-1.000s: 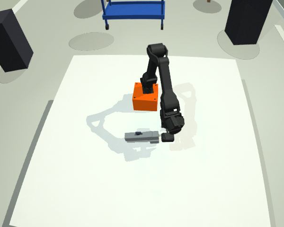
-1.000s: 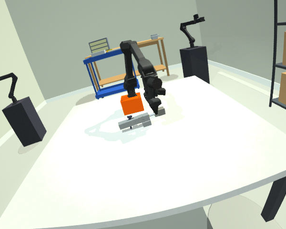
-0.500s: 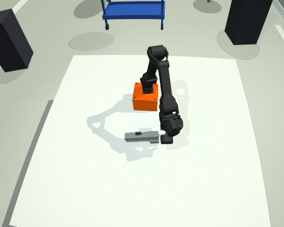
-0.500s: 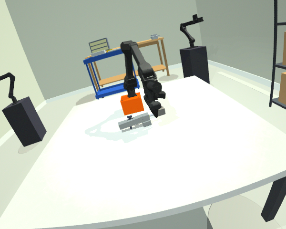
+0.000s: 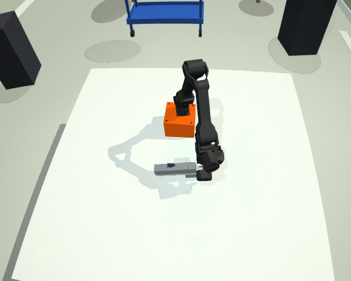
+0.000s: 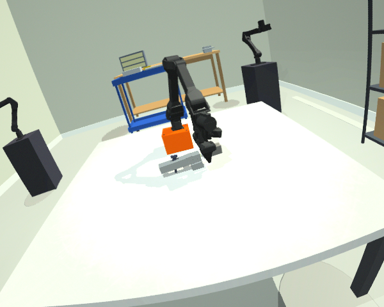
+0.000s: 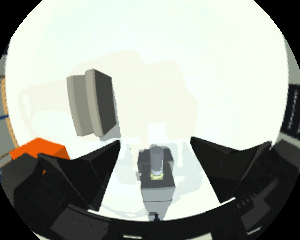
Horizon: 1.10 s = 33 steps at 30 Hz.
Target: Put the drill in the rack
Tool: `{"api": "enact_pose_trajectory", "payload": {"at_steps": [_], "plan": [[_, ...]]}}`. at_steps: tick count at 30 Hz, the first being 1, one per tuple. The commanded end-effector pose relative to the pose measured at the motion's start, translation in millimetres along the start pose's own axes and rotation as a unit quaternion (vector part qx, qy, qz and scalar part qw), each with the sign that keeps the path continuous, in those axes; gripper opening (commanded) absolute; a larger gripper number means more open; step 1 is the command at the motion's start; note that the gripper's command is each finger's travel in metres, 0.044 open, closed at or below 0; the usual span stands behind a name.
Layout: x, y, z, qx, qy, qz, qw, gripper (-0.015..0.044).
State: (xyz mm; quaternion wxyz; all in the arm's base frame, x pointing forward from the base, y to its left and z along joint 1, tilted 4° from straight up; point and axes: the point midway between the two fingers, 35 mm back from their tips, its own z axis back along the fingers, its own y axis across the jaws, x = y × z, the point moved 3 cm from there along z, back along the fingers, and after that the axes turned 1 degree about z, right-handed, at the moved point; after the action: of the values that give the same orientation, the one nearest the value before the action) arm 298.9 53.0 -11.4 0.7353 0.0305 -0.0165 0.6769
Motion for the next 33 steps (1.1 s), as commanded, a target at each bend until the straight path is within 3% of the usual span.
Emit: {"api": "enact_pose_trajectory", "payload": {"at_steps": [1,5,21,33], "plan": [[-2.0,0.9,-6.2,0.001,0.0,0.002,1.0,0.044],[-3.2,1.3,-9.9,0.001,0.0,0.002,1.0,0.044],[-2.2,0.9,-7.2,0.001,0.0,0.0,1.0,0.002],[3.8,1.0,-7.3,0.001,0.0,0.002,1.0,0.0]]}}
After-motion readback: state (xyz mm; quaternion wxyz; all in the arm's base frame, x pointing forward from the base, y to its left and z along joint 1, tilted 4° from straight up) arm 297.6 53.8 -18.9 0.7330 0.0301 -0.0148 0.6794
